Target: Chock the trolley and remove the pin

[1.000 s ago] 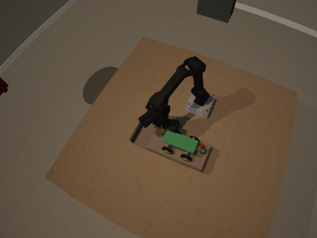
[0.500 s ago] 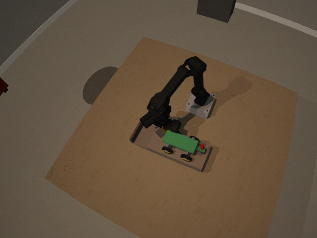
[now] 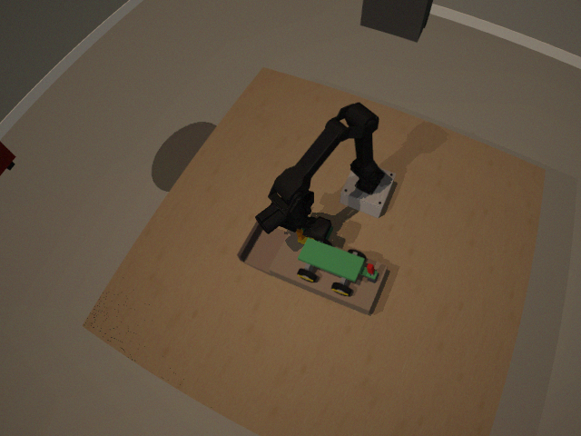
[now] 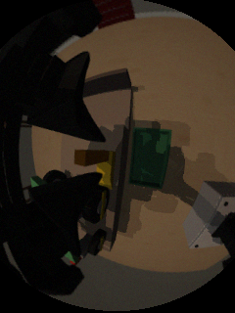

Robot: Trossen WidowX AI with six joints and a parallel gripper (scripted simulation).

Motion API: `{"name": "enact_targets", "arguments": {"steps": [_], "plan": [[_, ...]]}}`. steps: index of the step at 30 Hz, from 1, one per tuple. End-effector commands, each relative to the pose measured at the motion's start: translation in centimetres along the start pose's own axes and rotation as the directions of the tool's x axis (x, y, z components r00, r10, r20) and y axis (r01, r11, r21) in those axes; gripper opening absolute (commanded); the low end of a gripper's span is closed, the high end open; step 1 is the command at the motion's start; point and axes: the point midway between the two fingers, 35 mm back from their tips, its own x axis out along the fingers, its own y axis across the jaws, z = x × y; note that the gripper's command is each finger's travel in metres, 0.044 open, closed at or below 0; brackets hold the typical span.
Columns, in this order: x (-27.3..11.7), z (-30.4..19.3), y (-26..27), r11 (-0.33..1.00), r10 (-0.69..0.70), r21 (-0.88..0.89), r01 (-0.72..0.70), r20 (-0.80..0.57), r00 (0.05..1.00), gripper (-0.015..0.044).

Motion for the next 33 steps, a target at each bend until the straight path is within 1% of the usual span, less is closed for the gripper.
{"name": "enact_targets", "arguments": {"steps": [1,15,16,19,21,23,30,33], "plan": [[-1.7,-0.1,0.0,1.000,0.002,-0.004,-0.002,-0.020,1.000,0.0190],[-5.4,-0.2,0.1,1.000,0.002,-0.004,-0.002,-0.020,1.000,0.0190],[-4.6,0.0,0.1,1.000,0.004,0.001,-0.004,-0.011,1.000,0.0216],[-4.6,0.0,0.1,1.000,0.004,0.001,-0.004,-0.011,1.000,0.0295],[-4.7,-0.2,0.1,1.000,0.009,-0.023,-0.010,-0.023,1.000,0.0242],[-4.9,-0.8,0.1,0.996,0.025,-0.089,-0.030,-0.055,0.998,0.0190],[-6.4,-2.7,-0.1,0.935,0.077,-0.329,-0.133,-0.176,0.981,0.0190],[-7.0,-3.5,-2.0,0.881,0.056,-0.453,-0.138,-0.190,0.980,0.0190]]}}
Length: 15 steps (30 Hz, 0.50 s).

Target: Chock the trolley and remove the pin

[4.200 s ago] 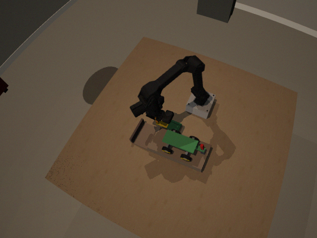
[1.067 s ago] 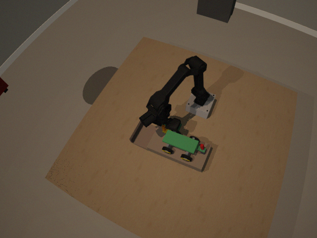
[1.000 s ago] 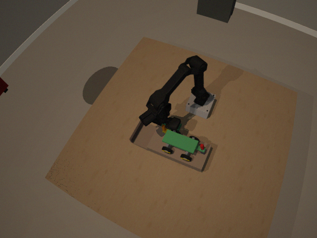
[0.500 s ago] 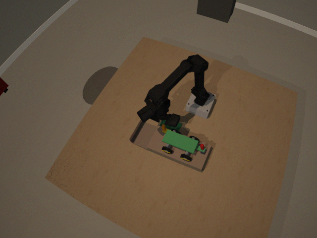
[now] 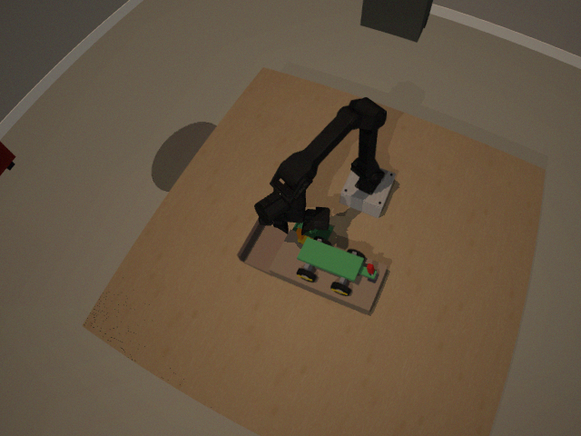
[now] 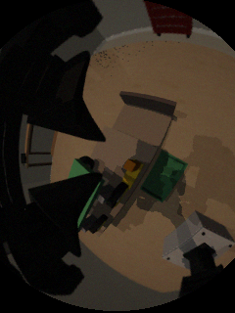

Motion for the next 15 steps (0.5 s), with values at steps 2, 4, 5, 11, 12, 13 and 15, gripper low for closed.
{"name": "enact_targets", "arguments": {"steps": [2,4,5,11,12,13,15], "plan": [[-0.9,-2.5,-2.3,0.977,-0.021,-0.213,0.012,-0.040,0.999,0.0190],[-1.0,-3.6,-3.7,0.953,-0.046,-0.303,0.030,-0.045,0.998,0.0190],[-1.1,-4.0,-4.4,0.937,-0.058,-0.347,0.038,-0.047,0.997,0.0190],[-1.6,-6.5,-9.0,0.803,-0.137,-0.590,0.085,-0.045,0.990,0.0190],[-1.6,-6.8,-9.8,0.774,-0.151,-0.627,0.091,-0.042,0.988,0.0190],[-1.7,-7.1,-10.7,0.743,-0.164,-0.662,0.098,-0.039,0.986,0.0190],[-1.9,-7.7,-12.4,0.677,-0.191,-0.727,0.109,-0.030,0.981,0.0190]]}}
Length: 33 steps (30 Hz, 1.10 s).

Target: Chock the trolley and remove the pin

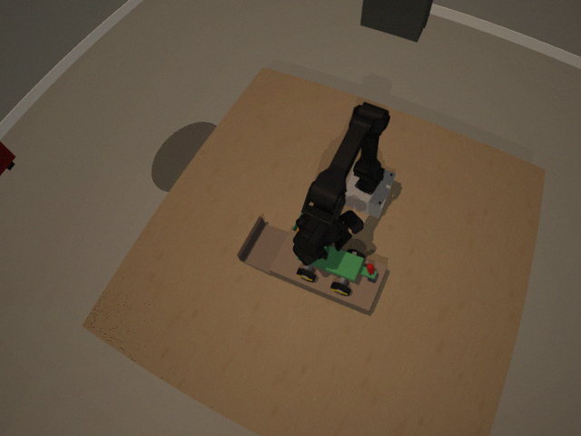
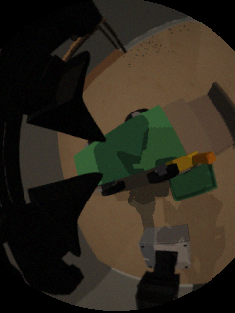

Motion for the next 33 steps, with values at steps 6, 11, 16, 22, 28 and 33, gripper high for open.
{"name": "enact_targets", "arguments": {"steps": [6,11,16,22,28,33], "plan": [[0.1,-5.9,-4.1,0.928,-0.107,-0.362,0.084,-0.042,0.993,0.0190],[0.1,-7.9,-6.0,0.868,-0.149,-0.484,0.109,-0.044,0.988,0.0190],[0.2,-7.9,-6.0,0.868,-0.149,-0.484,0.109,-0.044,0.988,0.0190],[1.1,-7.9,-6.1,0.868,-0.149,-0.484,0.109,-0.044,0.988,0.0190],[2.0,-8.0,-6.3,0.868,-0.149,-0.484,0.109,-0.045,0.988,0.0190],[2.7,-8.0,-6.4,0.868,-0.149,-0.484,0.109,-0.045,0.988,0.0190]]}}
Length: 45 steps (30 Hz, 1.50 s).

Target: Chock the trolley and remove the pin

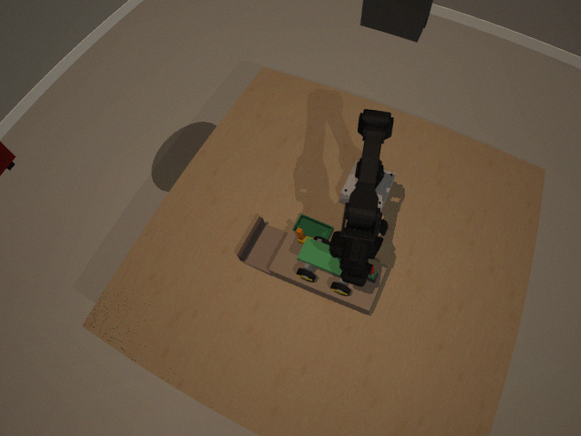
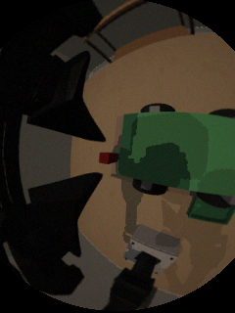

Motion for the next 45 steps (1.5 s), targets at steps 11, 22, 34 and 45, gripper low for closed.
{"name": "enact_targets", "arguments": {"steps": [11,22,34,45], "plan": [[1.6,0.0,-0.1,1.000,-0.004,0.005,0.004,-0.004,1.000,0.0190],[3.2,-0.1,0.0,1.000,-0.004,0.005,0.004,-0.004,1.000,0.0190],[4.9,-0.1,-0.2,1.000,-0.004,0.005,0.005,-0.005,1.000,0.0190],[4.6,-0.1,0.0,1.000,-0.002,0.000,0.002,-0.003,1.000,0.0045]]}}
